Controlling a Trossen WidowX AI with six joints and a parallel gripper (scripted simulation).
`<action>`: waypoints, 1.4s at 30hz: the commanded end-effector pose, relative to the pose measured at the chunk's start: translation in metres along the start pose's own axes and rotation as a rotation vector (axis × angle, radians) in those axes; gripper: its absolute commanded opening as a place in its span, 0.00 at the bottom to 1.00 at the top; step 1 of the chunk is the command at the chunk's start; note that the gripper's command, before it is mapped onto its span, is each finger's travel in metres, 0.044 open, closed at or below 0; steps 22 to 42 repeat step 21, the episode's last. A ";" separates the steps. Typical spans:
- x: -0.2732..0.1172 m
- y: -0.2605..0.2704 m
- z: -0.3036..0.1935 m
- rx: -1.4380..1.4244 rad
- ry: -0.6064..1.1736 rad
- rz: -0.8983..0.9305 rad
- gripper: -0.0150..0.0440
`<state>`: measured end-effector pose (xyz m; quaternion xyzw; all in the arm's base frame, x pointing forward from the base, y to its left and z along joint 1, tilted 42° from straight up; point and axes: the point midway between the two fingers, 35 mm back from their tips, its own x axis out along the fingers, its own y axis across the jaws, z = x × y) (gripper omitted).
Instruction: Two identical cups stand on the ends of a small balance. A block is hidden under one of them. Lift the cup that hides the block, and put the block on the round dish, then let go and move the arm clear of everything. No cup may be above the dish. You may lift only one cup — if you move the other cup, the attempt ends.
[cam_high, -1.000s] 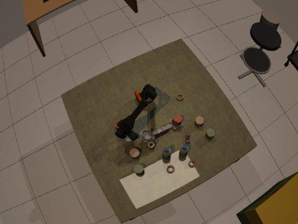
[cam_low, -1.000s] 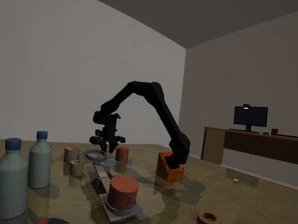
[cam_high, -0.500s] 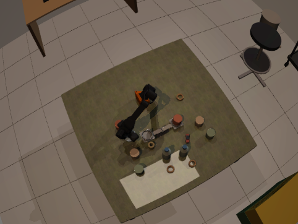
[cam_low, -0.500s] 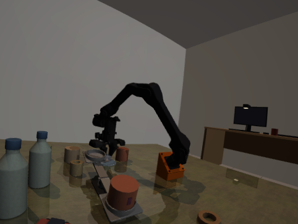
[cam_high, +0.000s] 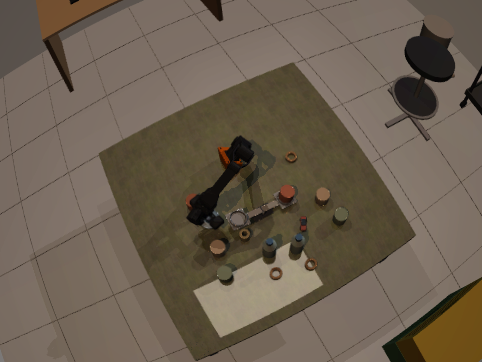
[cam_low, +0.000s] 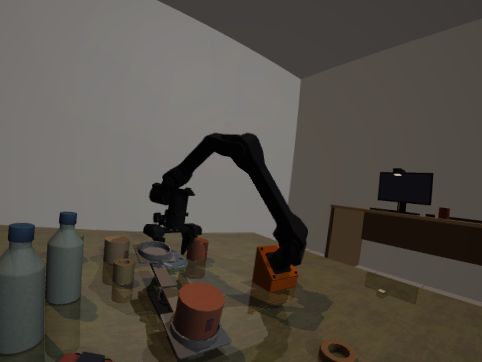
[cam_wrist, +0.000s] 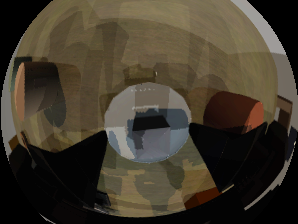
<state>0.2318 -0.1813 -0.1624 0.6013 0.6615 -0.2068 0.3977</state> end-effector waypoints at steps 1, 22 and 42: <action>-0.012 0.006 0.007 0.022 -0.041 0.031 1.00; -0.100 -0.003 -0.003 0.006 0.012 0.001 1.00; -0.100 -0.003 -0.003 0.006 0.012 0.001 1.00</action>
